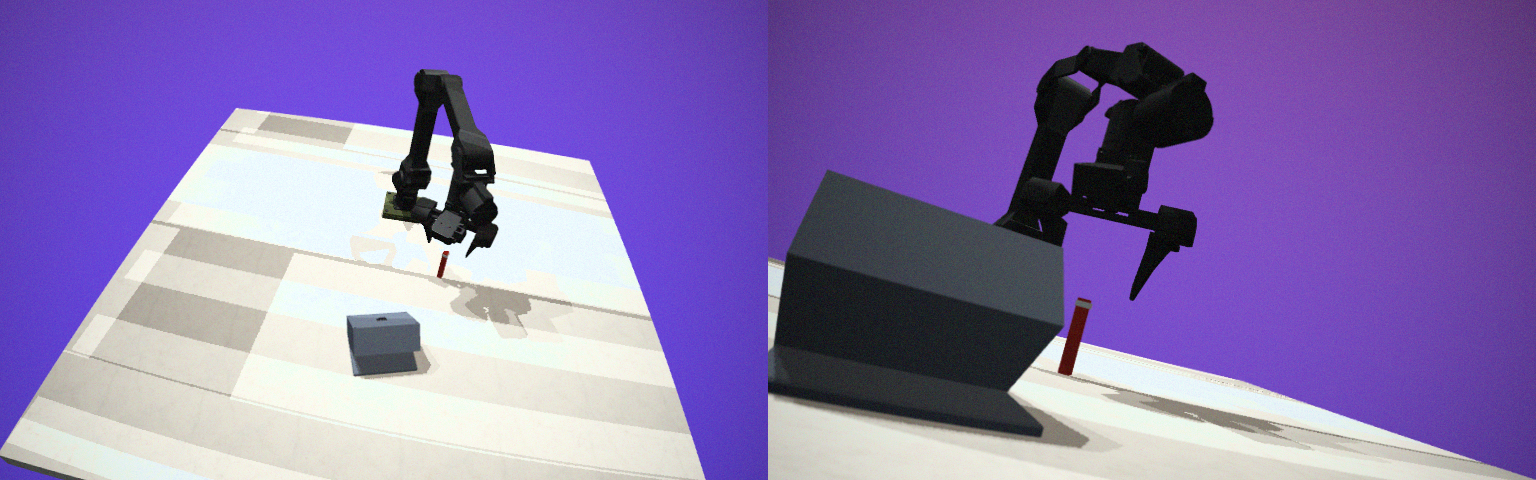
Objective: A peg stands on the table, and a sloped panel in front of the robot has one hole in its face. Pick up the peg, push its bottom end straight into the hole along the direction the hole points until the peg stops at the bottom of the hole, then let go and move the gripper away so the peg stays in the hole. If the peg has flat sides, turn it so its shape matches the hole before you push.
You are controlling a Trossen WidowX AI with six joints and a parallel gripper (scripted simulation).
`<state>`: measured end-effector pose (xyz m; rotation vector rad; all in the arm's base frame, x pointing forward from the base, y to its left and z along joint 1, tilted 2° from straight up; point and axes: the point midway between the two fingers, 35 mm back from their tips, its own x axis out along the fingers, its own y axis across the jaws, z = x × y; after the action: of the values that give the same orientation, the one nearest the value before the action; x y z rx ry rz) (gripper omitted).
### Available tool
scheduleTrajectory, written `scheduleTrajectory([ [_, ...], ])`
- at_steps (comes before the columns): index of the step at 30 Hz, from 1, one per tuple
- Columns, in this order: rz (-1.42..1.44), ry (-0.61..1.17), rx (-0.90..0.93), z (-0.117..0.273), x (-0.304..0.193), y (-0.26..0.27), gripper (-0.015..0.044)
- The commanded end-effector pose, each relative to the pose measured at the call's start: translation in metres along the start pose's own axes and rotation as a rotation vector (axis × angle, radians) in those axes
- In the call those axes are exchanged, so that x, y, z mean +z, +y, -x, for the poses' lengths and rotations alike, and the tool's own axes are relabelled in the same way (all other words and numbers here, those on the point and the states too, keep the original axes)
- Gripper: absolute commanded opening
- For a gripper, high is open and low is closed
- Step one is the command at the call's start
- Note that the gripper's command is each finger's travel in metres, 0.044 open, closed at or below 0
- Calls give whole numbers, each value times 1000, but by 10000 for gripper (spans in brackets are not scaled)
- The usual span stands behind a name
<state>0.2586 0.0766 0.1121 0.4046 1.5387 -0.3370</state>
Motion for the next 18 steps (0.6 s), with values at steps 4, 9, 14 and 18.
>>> scheduleTrajectory([
  [4,-5,-1,-3,-12,1,0,440],
  [9,-5,-1,-3,-20,1,0,440],
  [14,-5,-1,-3,-28,1,0,440],
  [18,-5,-1,-3,-35,1,0,440],
])
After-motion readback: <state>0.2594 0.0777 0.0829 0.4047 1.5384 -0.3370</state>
